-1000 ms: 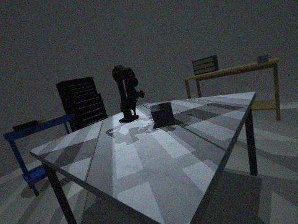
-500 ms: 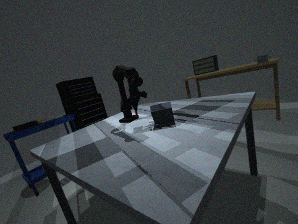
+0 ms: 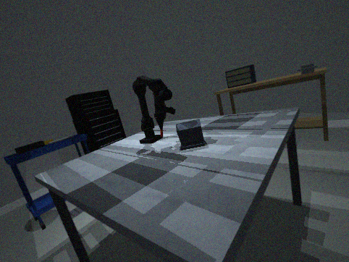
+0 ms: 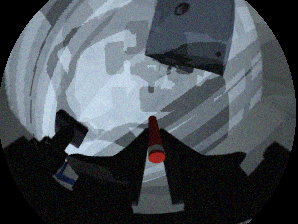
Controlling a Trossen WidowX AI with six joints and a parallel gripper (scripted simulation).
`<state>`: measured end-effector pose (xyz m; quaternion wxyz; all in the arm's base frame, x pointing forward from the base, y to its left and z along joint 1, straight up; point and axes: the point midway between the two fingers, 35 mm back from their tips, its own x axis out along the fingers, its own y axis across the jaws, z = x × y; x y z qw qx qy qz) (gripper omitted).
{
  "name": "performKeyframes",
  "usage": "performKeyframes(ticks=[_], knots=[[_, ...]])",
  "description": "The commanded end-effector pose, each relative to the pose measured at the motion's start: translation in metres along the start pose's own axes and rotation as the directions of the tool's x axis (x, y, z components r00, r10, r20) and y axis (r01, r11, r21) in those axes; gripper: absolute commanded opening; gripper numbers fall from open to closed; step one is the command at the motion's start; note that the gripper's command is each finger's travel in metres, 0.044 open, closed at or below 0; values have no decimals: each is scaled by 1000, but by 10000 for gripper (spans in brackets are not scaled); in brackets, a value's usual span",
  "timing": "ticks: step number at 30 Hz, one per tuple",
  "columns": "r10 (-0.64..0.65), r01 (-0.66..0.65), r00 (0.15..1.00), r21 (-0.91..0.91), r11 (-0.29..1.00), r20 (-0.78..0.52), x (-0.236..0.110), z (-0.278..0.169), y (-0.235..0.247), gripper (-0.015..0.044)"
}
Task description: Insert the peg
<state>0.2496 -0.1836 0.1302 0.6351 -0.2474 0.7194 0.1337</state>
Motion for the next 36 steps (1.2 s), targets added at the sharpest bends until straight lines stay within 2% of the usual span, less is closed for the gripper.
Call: performKeyframes(ticks=[1, 36], knots=[[-14, 14, 1000, -20, 1000, -14, 0, 3, 0, 0], [-142, 120, 985, -192, 974, -103, -6, 36, 9, 0]])
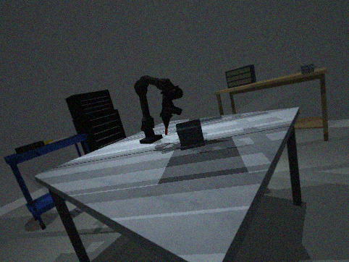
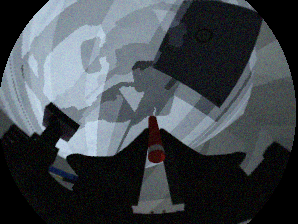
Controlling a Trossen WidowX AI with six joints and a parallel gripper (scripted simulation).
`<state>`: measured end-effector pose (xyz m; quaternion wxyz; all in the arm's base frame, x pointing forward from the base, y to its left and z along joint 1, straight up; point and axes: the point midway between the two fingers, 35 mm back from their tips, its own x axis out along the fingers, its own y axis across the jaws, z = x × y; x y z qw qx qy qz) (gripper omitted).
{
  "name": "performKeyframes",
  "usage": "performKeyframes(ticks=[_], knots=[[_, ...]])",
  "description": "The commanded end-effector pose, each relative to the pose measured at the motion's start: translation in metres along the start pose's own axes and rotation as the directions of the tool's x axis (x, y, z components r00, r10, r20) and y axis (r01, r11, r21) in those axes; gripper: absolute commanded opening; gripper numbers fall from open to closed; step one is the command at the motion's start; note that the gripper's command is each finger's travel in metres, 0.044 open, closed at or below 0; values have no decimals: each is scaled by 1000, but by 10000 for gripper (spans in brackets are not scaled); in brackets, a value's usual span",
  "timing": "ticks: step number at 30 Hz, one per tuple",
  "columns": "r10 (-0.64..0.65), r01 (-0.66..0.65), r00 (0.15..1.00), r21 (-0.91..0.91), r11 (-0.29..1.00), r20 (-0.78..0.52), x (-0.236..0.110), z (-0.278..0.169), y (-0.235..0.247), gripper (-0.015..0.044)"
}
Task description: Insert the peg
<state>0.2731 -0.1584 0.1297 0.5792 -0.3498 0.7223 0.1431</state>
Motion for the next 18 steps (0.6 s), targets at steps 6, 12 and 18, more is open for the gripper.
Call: performKeyframes(ticks=[6, 12, 18], knots=[[-36, 35, 999, -43, 998, -25, -3, 8, 1, 0], [-60, 57, 997, -71, 996, -40, -5, 14, 1, 0], [-85, 79, 995, -99, 992, -54, -8, 20, 2, 0]])
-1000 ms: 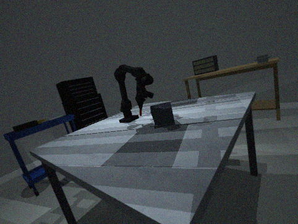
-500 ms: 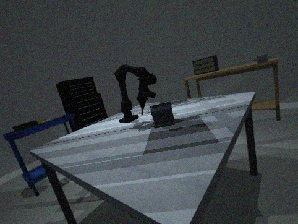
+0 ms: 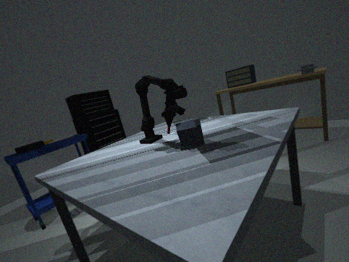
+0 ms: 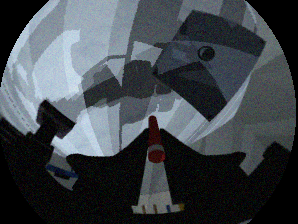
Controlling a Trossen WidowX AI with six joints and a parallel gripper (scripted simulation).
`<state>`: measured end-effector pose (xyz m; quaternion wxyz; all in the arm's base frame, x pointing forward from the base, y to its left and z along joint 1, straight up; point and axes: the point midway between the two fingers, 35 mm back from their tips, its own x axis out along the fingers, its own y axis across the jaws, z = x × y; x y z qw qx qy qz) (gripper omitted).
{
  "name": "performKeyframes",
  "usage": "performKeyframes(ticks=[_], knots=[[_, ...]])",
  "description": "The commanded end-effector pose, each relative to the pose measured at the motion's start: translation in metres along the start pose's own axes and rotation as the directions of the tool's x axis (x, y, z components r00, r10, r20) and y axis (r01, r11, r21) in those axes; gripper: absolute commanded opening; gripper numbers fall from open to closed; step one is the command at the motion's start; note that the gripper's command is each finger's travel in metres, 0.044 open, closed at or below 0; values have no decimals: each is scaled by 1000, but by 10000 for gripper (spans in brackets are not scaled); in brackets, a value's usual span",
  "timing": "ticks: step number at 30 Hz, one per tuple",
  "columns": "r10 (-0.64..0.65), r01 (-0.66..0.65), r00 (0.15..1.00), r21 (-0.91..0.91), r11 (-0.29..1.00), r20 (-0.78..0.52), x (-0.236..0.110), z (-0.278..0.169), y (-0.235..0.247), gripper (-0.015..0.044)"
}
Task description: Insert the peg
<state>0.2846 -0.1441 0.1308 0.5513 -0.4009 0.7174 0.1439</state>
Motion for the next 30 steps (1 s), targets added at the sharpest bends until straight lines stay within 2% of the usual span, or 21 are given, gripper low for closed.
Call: performKeyframes(ticks=[1, 30], knots=[[-18, 18, 1000, -20, 1000, -12, -2, 4, 0, 0], [-146, 134, 987, -149, 980, -72, -17, 31, 3, 0]])
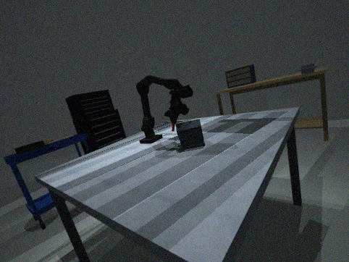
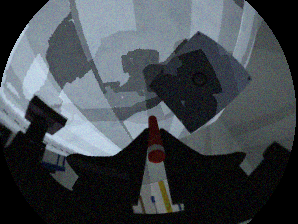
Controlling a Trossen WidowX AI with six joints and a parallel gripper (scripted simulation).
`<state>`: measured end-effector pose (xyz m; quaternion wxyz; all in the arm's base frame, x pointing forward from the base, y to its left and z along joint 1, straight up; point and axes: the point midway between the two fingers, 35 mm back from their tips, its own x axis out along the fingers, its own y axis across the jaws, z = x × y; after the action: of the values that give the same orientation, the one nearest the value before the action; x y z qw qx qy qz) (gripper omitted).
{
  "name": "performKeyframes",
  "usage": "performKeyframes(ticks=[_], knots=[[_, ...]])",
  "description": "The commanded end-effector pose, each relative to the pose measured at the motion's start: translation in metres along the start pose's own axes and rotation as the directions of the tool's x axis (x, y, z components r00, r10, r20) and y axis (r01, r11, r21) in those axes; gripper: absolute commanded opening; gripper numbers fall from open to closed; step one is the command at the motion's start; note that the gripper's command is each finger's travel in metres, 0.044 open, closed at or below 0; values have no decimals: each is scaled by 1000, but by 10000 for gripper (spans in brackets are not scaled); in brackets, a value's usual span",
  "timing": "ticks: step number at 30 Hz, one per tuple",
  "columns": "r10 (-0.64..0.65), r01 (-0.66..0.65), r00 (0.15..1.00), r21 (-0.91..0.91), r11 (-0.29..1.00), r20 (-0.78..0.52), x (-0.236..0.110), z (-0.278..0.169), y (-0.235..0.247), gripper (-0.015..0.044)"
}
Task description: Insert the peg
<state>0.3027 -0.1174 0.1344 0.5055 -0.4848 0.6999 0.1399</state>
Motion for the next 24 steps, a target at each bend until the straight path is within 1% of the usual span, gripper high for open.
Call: performKeyframes(ticks=[1, 24], knots=[[-20, 19, 1000, -19, 1000, -11, -2, 4, -1, 0], [-129, 123, 990, -113, 986, -54, -19, 25, 0, 0]])
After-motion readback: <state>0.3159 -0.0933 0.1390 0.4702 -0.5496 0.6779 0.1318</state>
